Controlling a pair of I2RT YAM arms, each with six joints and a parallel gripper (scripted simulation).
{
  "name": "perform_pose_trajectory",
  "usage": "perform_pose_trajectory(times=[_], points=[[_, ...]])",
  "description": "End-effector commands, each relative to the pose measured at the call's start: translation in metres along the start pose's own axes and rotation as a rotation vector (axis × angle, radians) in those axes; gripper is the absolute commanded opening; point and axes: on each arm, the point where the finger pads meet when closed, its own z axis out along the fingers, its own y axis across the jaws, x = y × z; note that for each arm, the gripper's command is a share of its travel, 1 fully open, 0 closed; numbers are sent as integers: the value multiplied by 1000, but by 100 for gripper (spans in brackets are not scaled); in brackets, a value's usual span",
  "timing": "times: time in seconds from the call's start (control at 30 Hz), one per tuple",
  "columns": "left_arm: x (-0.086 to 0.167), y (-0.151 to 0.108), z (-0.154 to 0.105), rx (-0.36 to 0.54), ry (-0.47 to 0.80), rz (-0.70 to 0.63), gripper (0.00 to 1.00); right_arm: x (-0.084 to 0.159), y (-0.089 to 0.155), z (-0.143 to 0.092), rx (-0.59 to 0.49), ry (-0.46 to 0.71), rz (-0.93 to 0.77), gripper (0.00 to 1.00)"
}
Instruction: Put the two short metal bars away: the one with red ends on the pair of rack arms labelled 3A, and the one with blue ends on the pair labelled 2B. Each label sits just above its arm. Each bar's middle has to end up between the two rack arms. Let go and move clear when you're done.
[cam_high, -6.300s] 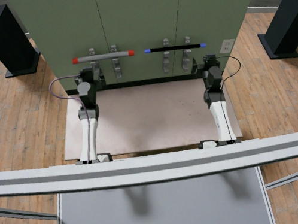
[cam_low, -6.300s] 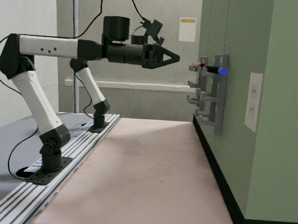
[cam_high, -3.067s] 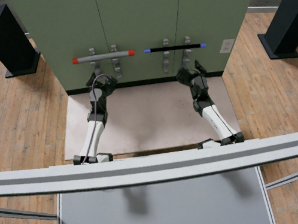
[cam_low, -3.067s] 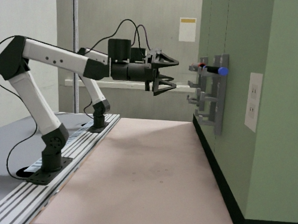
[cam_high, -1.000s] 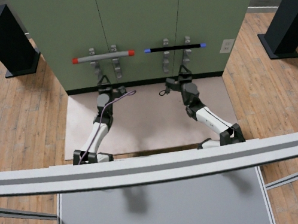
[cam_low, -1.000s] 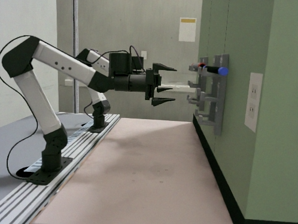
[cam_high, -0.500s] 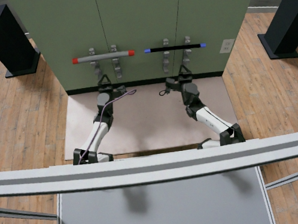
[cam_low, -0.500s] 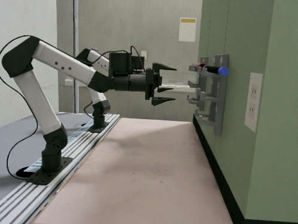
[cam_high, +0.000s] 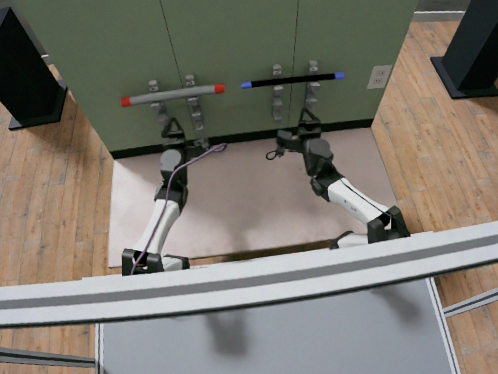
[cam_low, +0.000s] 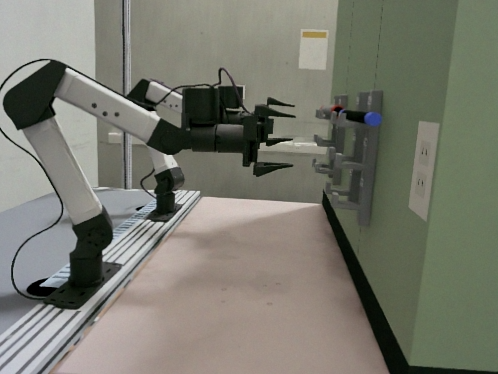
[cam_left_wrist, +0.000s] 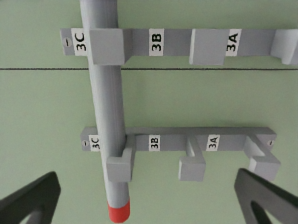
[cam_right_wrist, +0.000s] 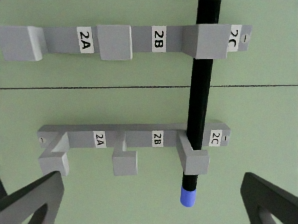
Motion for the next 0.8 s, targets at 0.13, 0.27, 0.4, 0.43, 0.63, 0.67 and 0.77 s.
perform_pose_trajectory(times=[0.13, 0.27, 0.4, 0.43, 0.63, 0.67, 0.77], points=[[3, 7, 7, 8, 6, 7, 100, -2, 11, -1, -16, -1, -11, 100], [3, 9, 9, 8, 6, 7, 100, -2, 11, -1, -16, -1, -11, 100], [3, 10, 10, 8, 6, 7, 100, -2, 11, -1, -16, -1, -11, 100], [3, 10, 10, 8, 6, 7, 100, -2, 11, -1, -16, -1, -11, 100], [3, 15, 13, 8, 6, 7, 100, -2, 11, -1, -16, -1, -11, 100], [3, 16, 13, 8, 6, 7, 100, -2, 11, -1, -16, -1, -11, 100], [3, 19, 14, 8, 6, 7, 100, -2, 11, -1, -16, -1, -11, 100]])
